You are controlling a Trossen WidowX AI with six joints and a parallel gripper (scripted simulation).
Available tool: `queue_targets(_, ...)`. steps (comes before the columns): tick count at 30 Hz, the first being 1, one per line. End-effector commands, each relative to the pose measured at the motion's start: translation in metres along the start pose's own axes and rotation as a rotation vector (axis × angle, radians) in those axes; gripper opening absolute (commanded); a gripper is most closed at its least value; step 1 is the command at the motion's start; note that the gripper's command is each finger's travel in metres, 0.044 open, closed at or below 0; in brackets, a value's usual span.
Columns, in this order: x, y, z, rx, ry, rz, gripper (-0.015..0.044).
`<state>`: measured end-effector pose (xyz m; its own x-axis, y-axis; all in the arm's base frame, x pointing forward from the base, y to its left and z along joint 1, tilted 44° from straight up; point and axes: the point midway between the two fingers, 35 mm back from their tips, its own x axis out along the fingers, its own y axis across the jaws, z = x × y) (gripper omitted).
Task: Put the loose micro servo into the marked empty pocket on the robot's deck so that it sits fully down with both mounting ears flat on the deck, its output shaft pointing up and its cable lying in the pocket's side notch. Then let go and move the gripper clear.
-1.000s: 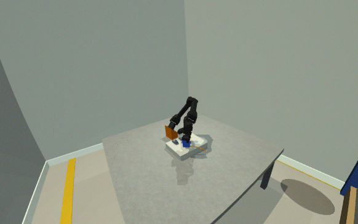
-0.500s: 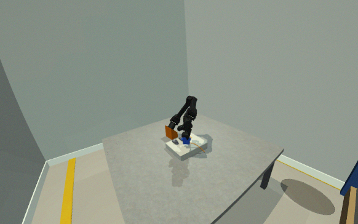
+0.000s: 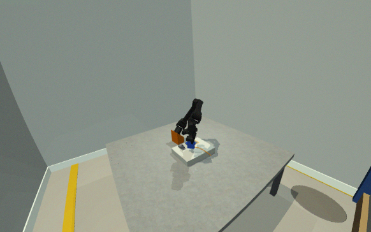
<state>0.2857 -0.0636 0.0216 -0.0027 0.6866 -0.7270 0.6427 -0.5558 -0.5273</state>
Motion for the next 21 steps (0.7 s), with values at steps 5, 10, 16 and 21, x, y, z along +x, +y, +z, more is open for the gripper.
queue_targets(5, -0.002, -0.019, -0.015, -0.008, 0.001, 0.009, 0.0)
queue_targets(10, -0.002, -0.041, -0.035, -0.008, 0.002, 0.007, 0.0)
queue_targets(16, -0.002, -0.069, -0.06, -0.008, 0.003, 0.006, 0.0)
queue_targets(21, -0.002, -0.075, -0.066, -0.008, 0.003, 0.005, 0.0)
